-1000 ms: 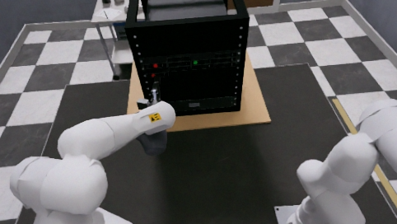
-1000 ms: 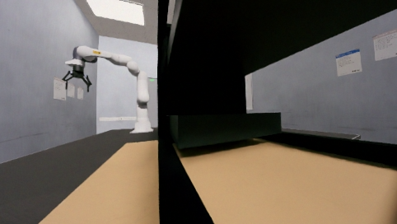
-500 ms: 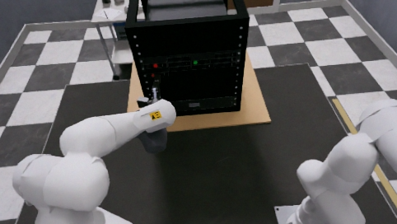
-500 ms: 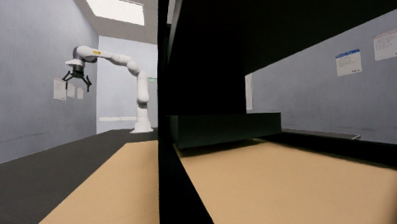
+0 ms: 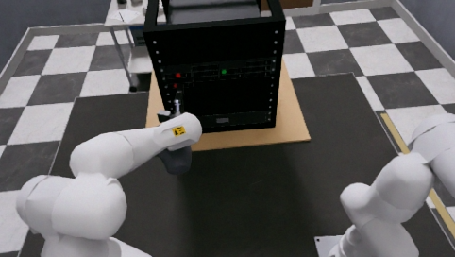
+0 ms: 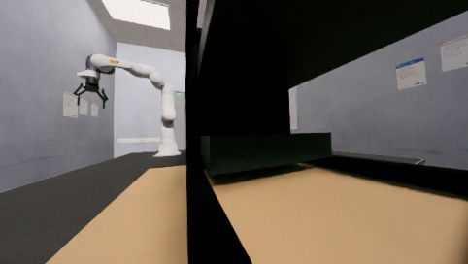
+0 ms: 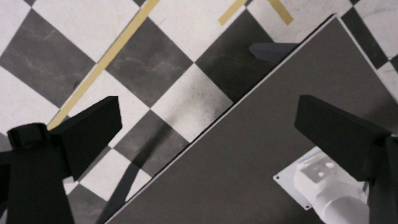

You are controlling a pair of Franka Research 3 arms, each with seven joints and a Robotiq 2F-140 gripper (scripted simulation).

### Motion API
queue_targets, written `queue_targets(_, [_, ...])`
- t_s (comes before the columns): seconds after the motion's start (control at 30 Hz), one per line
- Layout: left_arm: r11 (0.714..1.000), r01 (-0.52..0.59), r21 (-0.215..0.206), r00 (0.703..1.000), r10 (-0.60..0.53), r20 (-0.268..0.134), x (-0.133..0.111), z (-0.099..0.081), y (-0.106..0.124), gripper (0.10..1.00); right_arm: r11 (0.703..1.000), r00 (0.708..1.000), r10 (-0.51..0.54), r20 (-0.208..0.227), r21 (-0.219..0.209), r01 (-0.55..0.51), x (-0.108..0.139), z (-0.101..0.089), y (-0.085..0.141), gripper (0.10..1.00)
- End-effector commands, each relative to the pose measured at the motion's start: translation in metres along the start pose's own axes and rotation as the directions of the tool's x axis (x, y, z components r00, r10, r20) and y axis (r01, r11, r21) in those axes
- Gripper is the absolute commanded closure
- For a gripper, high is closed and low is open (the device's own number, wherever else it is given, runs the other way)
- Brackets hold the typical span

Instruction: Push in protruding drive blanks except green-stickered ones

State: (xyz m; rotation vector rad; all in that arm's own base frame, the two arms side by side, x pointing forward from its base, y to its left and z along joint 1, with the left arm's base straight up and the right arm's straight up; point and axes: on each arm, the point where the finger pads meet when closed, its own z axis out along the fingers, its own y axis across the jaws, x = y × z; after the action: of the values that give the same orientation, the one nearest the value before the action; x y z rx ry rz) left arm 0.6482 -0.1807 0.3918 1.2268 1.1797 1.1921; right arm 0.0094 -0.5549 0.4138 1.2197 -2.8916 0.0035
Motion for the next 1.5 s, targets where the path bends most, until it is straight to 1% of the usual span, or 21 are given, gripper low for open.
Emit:
queue_targets(0.0, [1.0, 0.007, 0.003, 1.0, -0.007, 0.003, 0.0, 0.005, -0.002, 0.999, 1.0, 1.0, -0.004, 0.004, -0.001, 0.004, 0.0, 0.001, 0.001, 0.098])
queue_targets(0.43, [1.0, 0.007, 0.003, 1.0, -0.007, 0.003, 0.0, 0.006, -0.002, 0.999, 1.0, 1.0, -0.004, 0.004, -0.001, 0.004, 0.0, 0.001, 0.001, 0.098])
queue_targets(0.7, [1.0, 0.007, 0.003, 1.0, -0.007, 0.003, 0.0, 0.016, -0.002, 0.999, 1.0, 1.0, -0.004, 0.004, -0.001, 0.004, 0.0, 0.001, 0.001, 0.098])
queue_targets(1.47, [1.0, 0.007, 0.003, 1.0, -0.007, 0.003, 0.0, 0.019, -0.002, 0.999, 1.0, 1.0, -0.004, 0.004, -0.001, 0.004, 0.0, 0.001, 0.001, 0.098])
